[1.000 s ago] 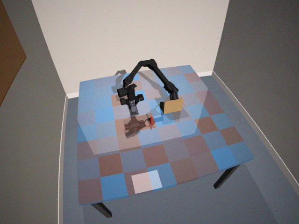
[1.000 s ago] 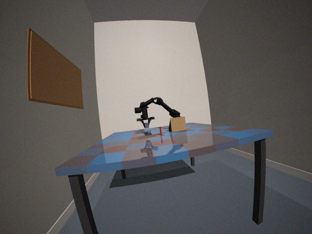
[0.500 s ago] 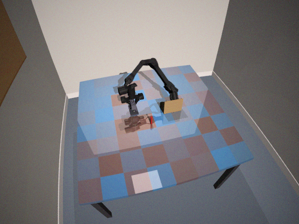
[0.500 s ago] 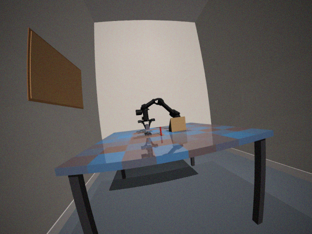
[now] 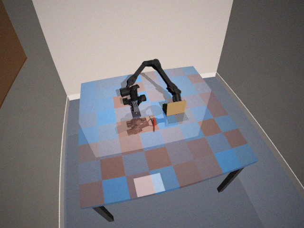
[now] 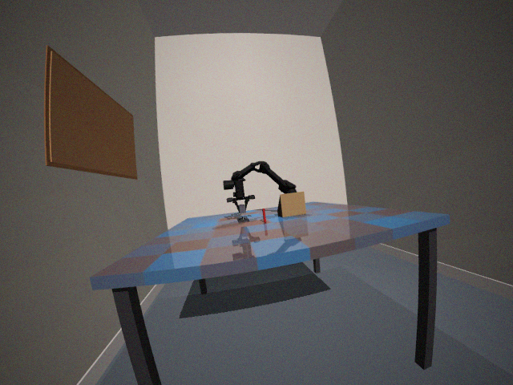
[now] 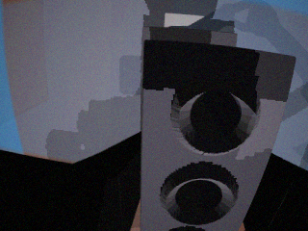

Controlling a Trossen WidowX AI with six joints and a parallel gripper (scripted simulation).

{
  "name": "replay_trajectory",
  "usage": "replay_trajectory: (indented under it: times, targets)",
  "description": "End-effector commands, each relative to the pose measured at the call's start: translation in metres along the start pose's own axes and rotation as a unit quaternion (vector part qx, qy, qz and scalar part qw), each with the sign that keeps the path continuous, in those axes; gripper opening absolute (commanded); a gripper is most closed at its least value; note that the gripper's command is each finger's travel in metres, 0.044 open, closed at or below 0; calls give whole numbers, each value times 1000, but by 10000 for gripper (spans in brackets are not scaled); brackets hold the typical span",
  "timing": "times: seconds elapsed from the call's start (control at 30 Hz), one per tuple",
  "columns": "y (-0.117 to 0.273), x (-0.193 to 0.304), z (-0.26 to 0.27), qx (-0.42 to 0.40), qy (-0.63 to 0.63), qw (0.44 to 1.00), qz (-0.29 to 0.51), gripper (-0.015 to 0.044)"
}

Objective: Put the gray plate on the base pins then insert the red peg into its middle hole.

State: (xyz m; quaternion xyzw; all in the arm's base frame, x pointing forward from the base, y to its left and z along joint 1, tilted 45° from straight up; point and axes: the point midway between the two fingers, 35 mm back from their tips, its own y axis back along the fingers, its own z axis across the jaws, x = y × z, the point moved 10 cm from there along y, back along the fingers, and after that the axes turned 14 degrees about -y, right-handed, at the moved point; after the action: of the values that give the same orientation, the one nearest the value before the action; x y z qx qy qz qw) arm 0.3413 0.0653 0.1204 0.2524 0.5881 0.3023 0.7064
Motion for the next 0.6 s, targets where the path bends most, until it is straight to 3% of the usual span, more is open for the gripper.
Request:
replay_trajectory:
  times: [0.0, 0.57]
  targets:
    - [0, 0, 0, -2, 1, 1000, -2, 0]
    - [-16, -1, 1, -2, 1, 1000, -2, 0]
